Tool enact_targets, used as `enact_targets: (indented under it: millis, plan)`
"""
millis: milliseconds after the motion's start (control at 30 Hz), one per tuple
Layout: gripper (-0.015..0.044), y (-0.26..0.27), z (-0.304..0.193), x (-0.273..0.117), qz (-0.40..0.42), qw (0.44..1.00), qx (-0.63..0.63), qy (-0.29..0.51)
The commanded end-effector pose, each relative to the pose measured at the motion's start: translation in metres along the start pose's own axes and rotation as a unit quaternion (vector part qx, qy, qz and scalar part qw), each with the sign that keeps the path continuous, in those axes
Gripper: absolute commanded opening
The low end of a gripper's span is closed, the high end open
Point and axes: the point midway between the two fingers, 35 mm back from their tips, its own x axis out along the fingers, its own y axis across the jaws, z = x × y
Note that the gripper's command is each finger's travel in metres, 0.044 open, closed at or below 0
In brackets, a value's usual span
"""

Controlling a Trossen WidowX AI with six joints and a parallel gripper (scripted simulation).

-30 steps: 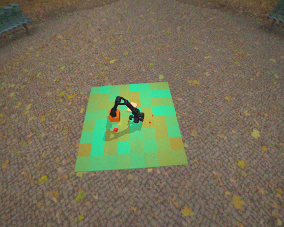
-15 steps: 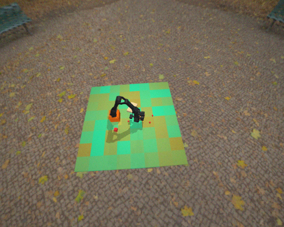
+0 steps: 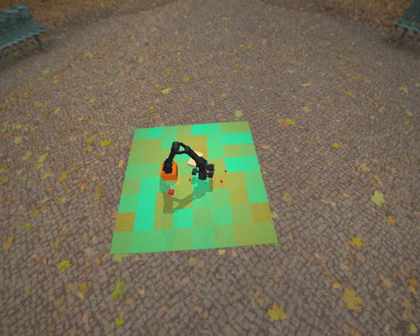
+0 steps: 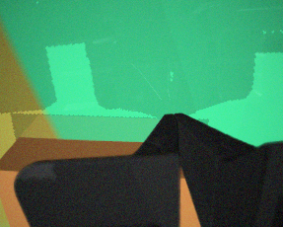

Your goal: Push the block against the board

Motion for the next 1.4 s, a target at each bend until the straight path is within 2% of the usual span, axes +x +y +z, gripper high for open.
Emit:
enact_targets:
  millis: [0,833,900,1000,1267,1367]
  plan:
    - [0.0000,-0.001,0.003,0.001,-0.003,1.000,-0.001,0.002]
    - [0.0000,0.000,0.045,0.001,-0.003,1.000,-0.001,0.000]
    - [0.0000,0.002,0.042,-0.011,-0.002,1.000,0.002,-0.001]
    - [0.0000,0.002,0.042,-0.051,-0.003,1.000,0.000,0.000]
    - [0.0000,0.002,0.042,-0.054,-0.003,1.000,-0.003,0.000]
    - [0.0000,0.001,0.041,-0.054,-0.003,0.999,-0.044,0.000]
